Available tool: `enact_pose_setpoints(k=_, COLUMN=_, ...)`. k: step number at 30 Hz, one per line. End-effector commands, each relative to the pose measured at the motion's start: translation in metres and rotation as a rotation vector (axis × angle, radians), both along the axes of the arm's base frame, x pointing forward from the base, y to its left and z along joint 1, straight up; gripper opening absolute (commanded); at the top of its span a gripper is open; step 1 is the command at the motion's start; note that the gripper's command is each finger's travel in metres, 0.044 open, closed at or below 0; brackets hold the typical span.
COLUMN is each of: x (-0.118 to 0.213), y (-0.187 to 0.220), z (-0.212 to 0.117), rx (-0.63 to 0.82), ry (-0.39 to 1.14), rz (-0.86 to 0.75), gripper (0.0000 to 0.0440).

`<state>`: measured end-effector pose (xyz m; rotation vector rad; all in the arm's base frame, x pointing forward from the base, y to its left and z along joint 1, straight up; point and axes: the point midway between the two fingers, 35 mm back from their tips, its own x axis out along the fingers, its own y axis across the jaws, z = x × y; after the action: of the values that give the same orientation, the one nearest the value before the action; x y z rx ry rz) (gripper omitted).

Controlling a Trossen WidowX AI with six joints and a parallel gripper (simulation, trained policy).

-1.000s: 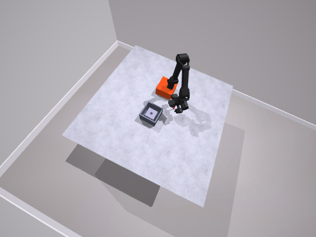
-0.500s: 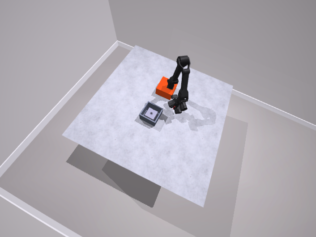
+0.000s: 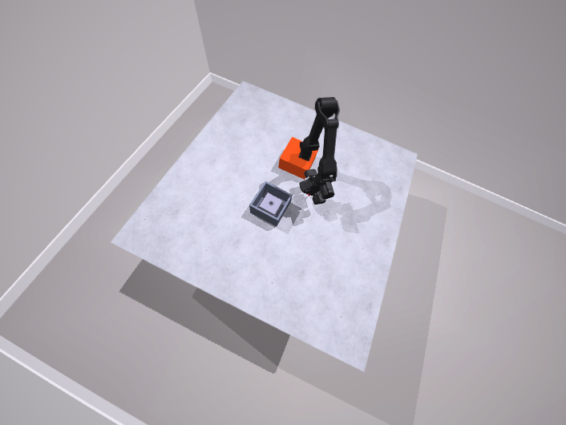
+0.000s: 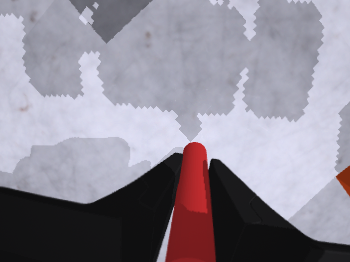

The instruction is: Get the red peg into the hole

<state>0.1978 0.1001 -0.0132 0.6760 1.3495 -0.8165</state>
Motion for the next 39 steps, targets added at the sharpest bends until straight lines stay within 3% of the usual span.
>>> enact_pose_setpoints(k=1, x=0.007, y=-0.005, z=0.012, rx=-0.022, ry=-0.034, rz=0.029, gripper=0.0)
enact_pose_setpoints(k=26, x=0.074, y=-0.047, z=0.096, rx=-0.133, ry=-0.181, rz=0.12, gripper=0.0)
enact_pose_setpoints(k=39, x=0.101, y=-0.093, z=0.106, rx=-0.139, ry=-0.184, rz=0.052, gripper=0.0)
